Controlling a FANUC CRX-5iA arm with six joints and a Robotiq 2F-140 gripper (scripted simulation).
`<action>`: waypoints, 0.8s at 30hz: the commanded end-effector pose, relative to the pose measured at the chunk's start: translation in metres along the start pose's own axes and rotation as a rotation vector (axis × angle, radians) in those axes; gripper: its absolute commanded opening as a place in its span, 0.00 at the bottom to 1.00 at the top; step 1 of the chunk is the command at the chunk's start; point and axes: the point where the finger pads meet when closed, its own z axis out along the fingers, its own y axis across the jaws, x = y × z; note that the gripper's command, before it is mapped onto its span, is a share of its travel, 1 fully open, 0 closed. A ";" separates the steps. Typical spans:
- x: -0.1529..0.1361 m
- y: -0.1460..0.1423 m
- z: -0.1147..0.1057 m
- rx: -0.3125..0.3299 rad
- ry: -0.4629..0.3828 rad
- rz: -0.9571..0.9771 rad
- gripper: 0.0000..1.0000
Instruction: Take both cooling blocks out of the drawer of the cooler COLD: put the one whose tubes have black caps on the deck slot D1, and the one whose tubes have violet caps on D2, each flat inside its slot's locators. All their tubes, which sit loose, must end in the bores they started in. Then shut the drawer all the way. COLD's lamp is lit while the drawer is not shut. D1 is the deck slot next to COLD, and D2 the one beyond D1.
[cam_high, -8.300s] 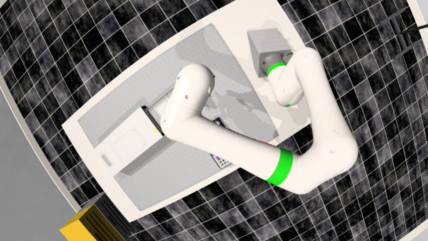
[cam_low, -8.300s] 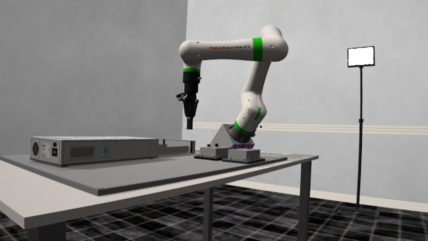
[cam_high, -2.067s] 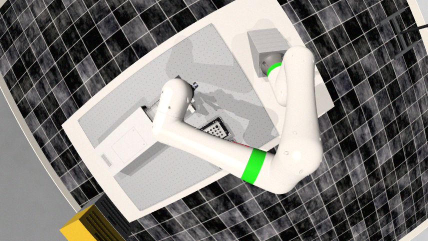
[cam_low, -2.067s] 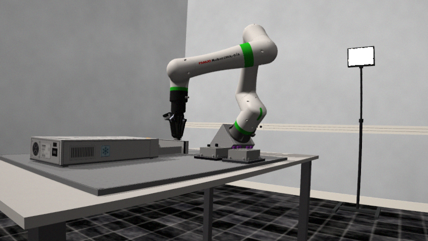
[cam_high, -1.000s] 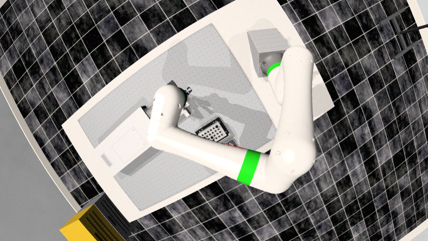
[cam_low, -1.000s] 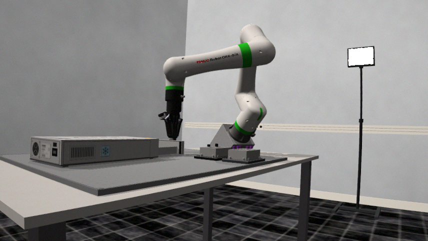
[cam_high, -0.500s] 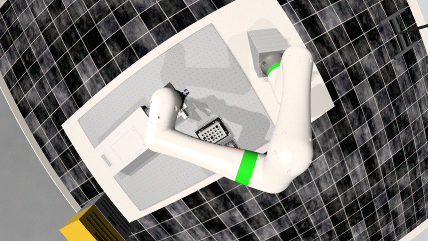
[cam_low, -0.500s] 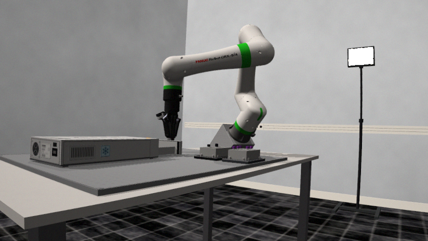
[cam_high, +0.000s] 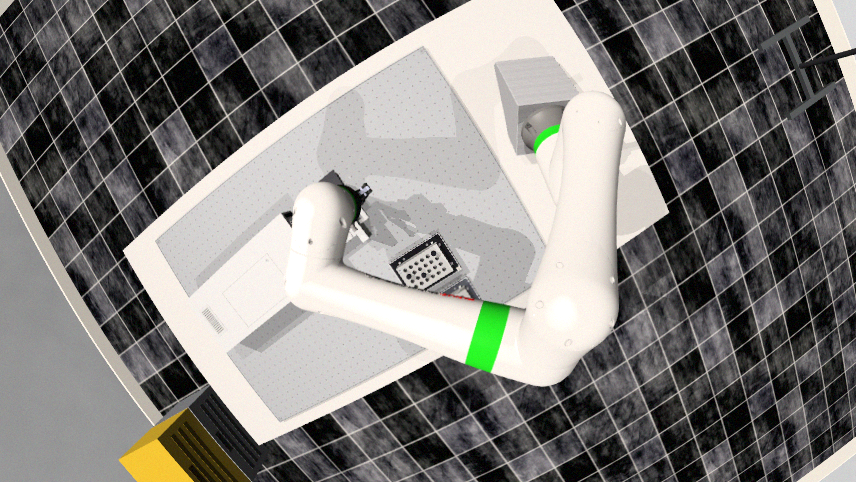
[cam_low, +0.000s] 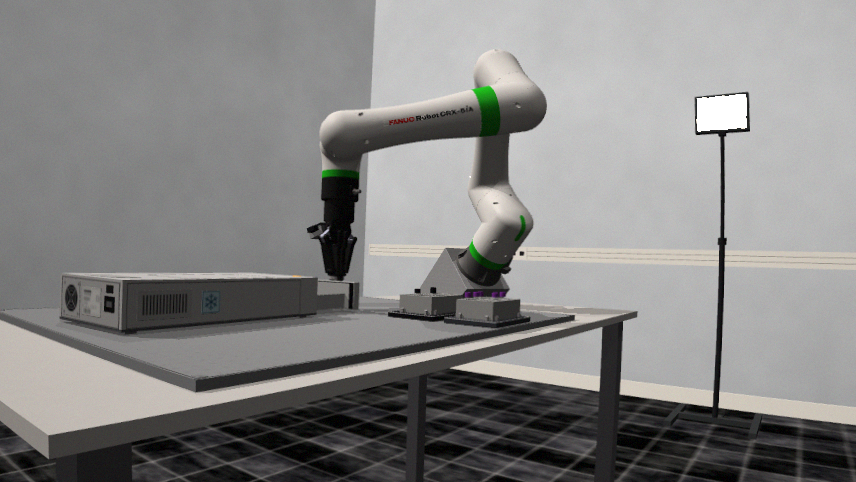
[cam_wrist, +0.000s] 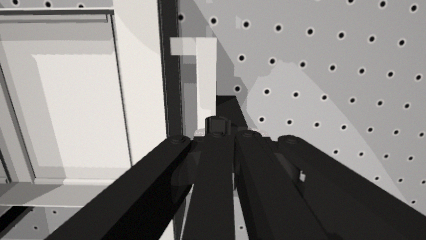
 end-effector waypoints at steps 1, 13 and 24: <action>0.000 -0.002 -0.001 0.001 0.001 0.000 0.10; 0.000 -0.018 -0.001 0.001 0.001 0.000 0.10; 0.000 -0.030 -0.001 0.001 0.001 0.000 0.10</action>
